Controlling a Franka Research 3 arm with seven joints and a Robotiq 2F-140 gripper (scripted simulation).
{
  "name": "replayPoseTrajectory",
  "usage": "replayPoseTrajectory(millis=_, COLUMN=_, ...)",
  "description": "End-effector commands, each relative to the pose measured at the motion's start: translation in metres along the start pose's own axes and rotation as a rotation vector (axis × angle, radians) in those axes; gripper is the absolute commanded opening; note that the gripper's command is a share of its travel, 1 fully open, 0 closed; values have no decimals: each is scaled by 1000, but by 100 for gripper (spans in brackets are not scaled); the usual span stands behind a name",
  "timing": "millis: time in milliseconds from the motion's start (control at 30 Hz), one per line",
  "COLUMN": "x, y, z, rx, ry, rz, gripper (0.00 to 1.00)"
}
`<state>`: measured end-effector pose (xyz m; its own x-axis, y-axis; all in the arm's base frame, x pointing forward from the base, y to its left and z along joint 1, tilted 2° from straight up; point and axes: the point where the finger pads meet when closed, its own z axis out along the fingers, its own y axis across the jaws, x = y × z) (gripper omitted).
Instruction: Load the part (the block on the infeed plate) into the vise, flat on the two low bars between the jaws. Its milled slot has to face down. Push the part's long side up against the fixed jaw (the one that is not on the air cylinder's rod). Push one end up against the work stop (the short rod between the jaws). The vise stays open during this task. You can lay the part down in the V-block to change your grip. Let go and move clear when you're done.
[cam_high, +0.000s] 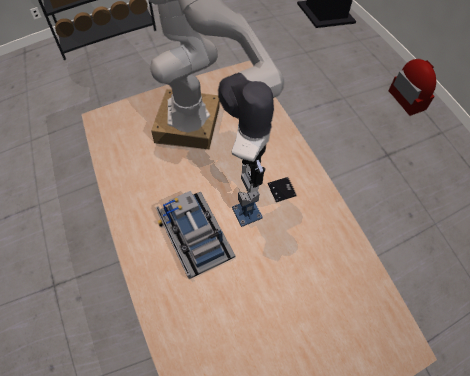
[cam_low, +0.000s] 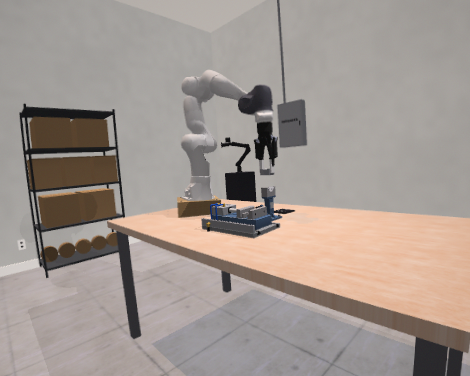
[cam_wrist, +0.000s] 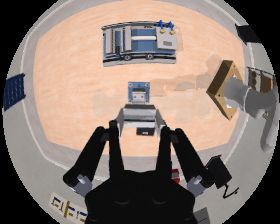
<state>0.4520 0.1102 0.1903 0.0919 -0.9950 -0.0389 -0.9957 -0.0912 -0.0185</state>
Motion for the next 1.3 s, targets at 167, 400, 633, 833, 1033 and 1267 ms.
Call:
replayPoseTrajectory(millis=167, x=4, y=-1, z=-1, rx=4, ry=1, rz=-21, gripper=0)
replayPoseTrajectory(millis=400, x=4, y=-1, z=-1, rx=4, ry=1, rz=-21, gripper=0)
replayPoseTrajectory(millis=633, x=4, y=-1, z=-1, rx=4, ry=1, rz=-21, gripper=0)
replayPoseTrajectory(millis=833, x=4, y=-1, z=-1, rx=4, ry=1, rz=-21, gripper=0)
replayPoseTrajectory(millis=1033, x=4, y=-1, z=-1, rx=4, ry=1, rz=-21, gripper=0)
replayPoseTrajectory(millis=1267, x=4, y=-1, z=-1, rx=4, ry=1, rz=-21, gripper=0)
